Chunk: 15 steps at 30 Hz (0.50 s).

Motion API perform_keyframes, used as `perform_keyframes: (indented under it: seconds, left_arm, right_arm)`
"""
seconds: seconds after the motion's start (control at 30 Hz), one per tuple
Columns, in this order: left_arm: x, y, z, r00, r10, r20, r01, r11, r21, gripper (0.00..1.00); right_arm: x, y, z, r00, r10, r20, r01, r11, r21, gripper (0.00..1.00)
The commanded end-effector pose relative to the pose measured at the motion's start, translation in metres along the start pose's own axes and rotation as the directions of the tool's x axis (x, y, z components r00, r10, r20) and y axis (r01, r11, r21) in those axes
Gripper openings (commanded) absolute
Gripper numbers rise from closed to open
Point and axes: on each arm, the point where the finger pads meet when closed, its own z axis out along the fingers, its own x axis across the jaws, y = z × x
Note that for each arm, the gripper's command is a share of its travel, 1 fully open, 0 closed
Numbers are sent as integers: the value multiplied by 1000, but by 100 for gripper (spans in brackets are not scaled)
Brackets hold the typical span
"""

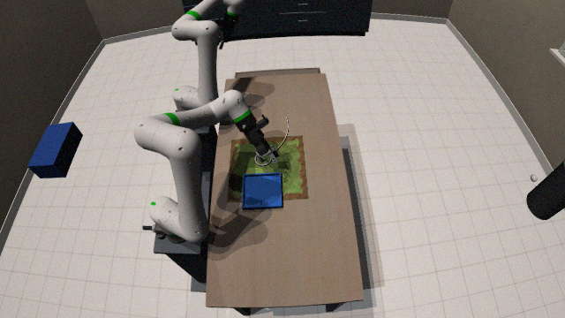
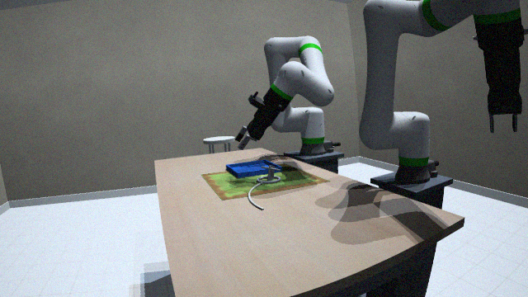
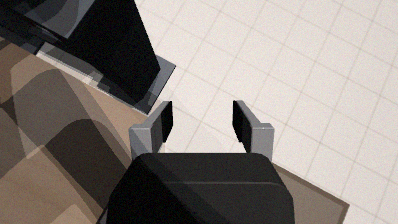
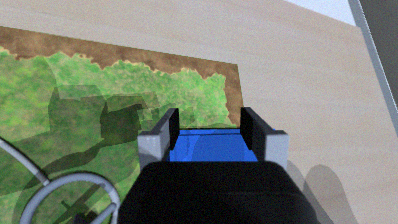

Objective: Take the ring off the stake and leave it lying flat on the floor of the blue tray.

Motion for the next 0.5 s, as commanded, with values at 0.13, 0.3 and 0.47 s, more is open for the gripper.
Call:
perform_keyframes:
  seconds: [0.13, 0.3, 0.47]
  left_arm:
    - [51, -55, 15, 904, -397, 159, 417, 900, -124, 100]
    - [76, -87, 20, 771, -584, 256, 627, 765, -145, 100]
    - [87, -102, 22, 689, -660, 301, 717, 682, -146, 100]
  right_arm:
    - [-20, 32, 0, 919, 388, 62, -358, 891, -279, 100]
    - [-46, 52, -14, 808, 589, 34, -513, 729, -453, 100]
    - [-63, 61, -27, 734, 679, -2, -571, 616, -542, 100]
